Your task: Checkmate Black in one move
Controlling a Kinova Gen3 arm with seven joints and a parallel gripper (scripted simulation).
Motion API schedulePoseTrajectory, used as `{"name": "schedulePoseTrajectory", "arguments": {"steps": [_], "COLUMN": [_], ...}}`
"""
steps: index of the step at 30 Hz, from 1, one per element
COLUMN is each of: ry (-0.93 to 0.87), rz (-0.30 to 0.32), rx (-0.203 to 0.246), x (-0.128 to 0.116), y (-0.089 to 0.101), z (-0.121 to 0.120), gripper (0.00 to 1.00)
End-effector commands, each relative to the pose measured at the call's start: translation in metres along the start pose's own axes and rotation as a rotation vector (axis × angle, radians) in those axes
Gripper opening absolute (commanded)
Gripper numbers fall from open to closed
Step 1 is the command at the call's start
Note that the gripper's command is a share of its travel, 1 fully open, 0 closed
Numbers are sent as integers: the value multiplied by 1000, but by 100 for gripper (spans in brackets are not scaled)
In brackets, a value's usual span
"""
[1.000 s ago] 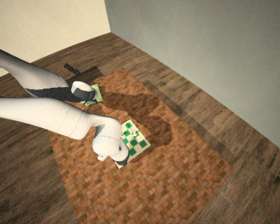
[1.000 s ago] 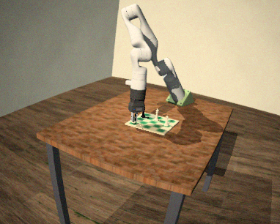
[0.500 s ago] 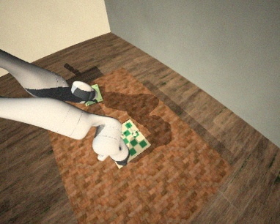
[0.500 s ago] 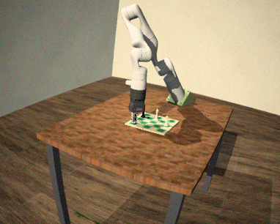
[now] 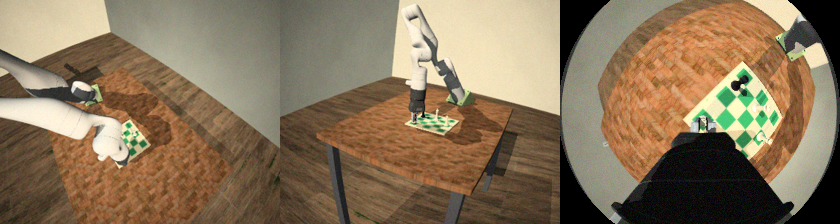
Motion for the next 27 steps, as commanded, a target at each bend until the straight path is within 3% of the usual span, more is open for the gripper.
{"name": "schedulePoseTrajectory", "arguments": {"steps": [1, 27], "ry": [-3, -1], "rz": [-1, -4], "rx": [4, 2], "x": [-2, -2], "y": [0, -4], "z": [-1, 0], "gripper": [0, 0]}}
Point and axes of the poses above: the point where the finger pads meet when closed, its own y axis back along the fingers, its own z axis across the jaws, x = y × z, the point moved 3 cm from there along y, back along the fingers, and after that the axes turned 14 degrees about y, right-handed, at the moved point
